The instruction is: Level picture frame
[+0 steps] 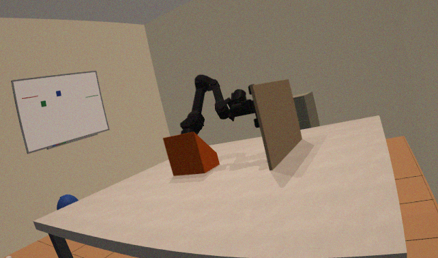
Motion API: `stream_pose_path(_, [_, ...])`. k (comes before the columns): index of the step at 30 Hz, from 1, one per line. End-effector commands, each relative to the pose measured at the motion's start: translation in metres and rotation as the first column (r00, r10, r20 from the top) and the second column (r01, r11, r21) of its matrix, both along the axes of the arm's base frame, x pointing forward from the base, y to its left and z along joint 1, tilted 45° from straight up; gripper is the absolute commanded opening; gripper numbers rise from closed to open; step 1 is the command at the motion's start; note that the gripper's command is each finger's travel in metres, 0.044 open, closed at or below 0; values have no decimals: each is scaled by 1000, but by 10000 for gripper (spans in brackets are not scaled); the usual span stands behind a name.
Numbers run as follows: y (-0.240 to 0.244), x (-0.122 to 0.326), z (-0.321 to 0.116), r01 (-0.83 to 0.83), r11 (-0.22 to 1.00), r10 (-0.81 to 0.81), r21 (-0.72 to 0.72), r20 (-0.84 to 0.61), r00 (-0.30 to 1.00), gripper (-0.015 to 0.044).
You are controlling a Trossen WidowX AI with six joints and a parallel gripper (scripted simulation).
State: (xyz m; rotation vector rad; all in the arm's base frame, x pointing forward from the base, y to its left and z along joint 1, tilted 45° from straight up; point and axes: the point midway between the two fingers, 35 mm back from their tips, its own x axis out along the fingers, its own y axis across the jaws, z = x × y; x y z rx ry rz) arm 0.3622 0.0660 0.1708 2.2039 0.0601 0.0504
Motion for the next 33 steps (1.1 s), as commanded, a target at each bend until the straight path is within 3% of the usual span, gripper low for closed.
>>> stream_pose_path(1, [-2,0,2,7,1000,-7,4,8,1000,0])
stream_pose_path(33, [2,0,-5,5,1000,-5,3,7,1000,0])
